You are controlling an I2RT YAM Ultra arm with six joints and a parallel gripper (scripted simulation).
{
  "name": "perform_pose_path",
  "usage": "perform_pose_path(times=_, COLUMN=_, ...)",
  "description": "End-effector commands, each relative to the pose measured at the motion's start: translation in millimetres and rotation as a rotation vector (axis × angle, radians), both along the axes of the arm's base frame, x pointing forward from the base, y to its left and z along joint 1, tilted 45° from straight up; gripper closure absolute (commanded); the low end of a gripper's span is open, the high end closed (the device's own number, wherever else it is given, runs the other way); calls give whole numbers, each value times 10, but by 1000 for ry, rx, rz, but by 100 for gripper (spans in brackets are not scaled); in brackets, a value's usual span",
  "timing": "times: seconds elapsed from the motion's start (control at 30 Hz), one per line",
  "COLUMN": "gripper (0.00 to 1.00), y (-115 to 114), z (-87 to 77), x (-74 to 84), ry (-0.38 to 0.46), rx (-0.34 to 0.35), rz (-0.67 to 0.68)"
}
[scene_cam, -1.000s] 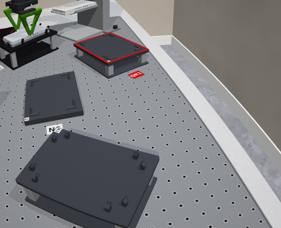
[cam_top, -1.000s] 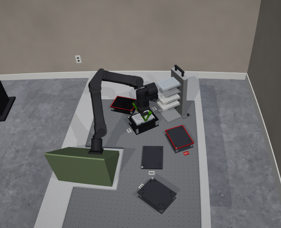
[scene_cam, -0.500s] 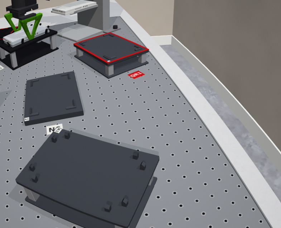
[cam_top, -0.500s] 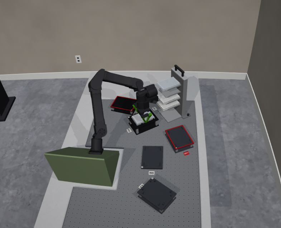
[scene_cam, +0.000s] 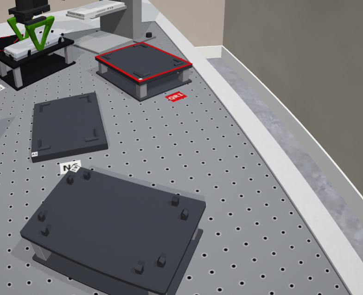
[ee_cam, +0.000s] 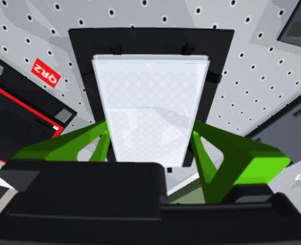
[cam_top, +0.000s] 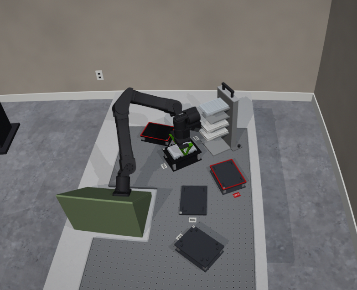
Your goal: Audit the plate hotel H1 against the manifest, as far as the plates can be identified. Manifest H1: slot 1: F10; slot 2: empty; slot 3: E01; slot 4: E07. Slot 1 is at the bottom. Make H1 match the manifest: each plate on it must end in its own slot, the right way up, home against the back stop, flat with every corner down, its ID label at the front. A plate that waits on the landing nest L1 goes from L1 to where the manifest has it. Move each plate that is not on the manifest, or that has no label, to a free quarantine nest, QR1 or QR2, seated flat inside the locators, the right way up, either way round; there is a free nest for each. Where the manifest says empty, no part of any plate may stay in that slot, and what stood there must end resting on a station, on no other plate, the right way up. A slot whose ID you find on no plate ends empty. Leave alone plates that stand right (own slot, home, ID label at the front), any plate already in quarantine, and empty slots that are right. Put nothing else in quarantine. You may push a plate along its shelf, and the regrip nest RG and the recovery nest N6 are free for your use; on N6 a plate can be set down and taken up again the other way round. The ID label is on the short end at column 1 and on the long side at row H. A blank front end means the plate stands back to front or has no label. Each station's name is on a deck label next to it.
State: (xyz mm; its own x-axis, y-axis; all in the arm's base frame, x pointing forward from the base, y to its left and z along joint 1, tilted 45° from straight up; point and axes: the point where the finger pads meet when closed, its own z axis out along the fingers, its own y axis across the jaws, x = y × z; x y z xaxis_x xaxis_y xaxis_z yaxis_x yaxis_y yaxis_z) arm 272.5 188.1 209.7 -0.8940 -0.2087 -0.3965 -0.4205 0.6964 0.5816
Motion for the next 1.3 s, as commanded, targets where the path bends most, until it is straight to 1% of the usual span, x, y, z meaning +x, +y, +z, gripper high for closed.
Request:
perform_pose_path(times=0.0, gripper=14, y=-8, z=25, x=11, ry=-8, rx=4, rz=-4)
perform_pose_path(times=0.27, gripper=14, y=-8, z=25, x=11, ry=-8, rx=4, rz=-4)
perform_pose_path(times=1.27, gripper=14, y=-187, z=206, x=-31, ry=-8, rx=3, rz=-4)
